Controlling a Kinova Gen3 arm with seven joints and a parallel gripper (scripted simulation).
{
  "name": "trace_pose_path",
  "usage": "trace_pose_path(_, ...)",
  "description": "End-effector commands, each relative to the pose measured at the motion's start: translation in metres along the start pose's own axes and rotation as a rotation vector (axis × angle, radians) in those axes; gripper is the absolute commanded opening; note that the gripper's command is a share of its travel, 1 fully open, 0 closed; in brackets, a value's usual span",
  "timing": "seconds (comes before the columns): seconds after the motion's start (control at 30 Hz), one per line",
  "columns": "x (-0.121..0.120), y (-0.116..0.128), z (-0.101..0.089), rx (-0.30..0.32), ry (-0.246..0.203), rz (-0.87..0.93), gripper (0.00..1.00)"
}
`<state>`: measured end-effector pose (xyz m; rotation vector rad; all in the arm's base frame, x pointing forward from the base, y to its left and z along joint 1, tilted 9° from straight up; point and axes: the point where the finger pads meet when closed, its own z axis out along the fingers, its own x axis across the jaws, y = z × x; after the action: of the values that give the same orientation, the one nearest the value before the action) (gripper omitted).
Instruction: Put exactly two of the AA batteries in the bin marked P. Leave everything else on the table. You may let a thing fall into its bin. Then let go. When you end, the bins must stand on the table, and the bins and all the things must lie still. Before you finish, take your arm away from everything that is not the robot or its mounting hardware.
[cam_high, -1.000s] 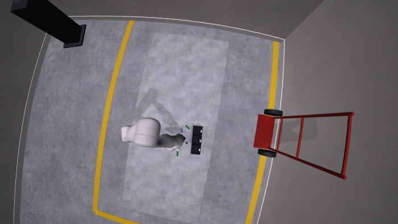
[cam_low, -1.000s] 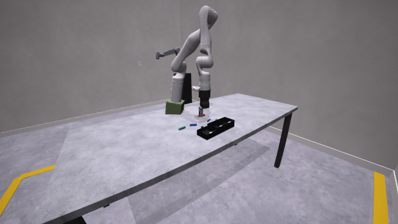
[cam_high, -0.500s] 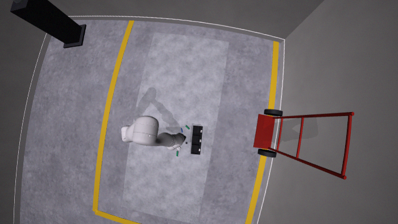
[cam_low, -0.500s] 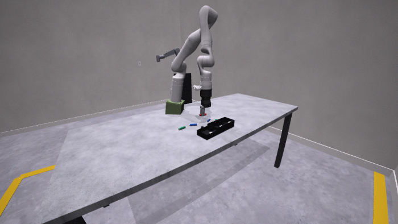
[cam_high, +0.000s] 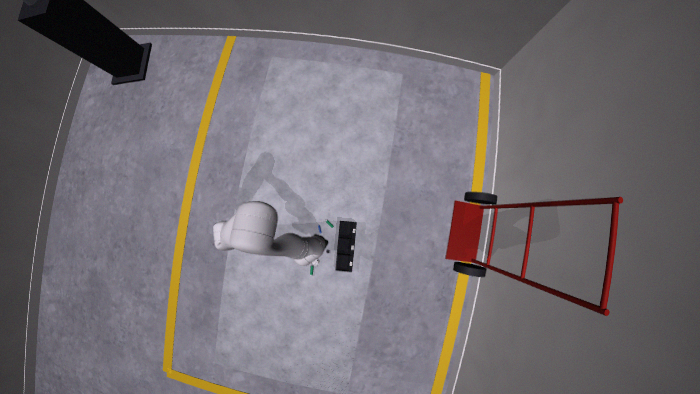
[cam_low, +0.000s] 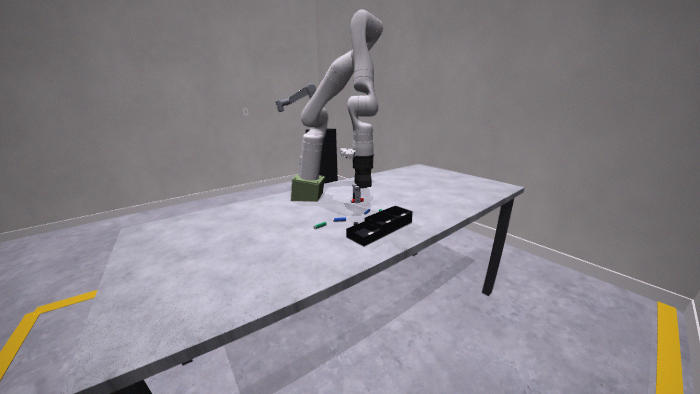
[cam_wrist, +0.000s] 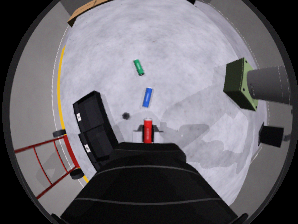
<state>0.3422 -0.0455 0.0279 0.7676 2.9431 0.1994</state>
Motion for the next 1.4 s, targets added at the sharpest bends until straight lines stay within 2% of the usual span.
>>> trace_pose_path(0.0, -0.018, 0.008, 0.000, -0.001, -0.008, -0.007, 0.31)
trace_pose_path(0.17, -0.035, 0.014, 0.000, -0.001, -0.008, -0.007, 0.31)
trace_pose_path(0.43, -0.080, 0.031, -0.001, 0.001, -0.008, -0.407, 0.31)
trace_pose_path(0.63, -0.113, 0.044, -0.001, 0.001, -0.008, -0.412, 0.31)
trace_pose_path(1.37, -0.115, 0.045, -0.001, 0.001, -0.008, -0.412, 0.31)
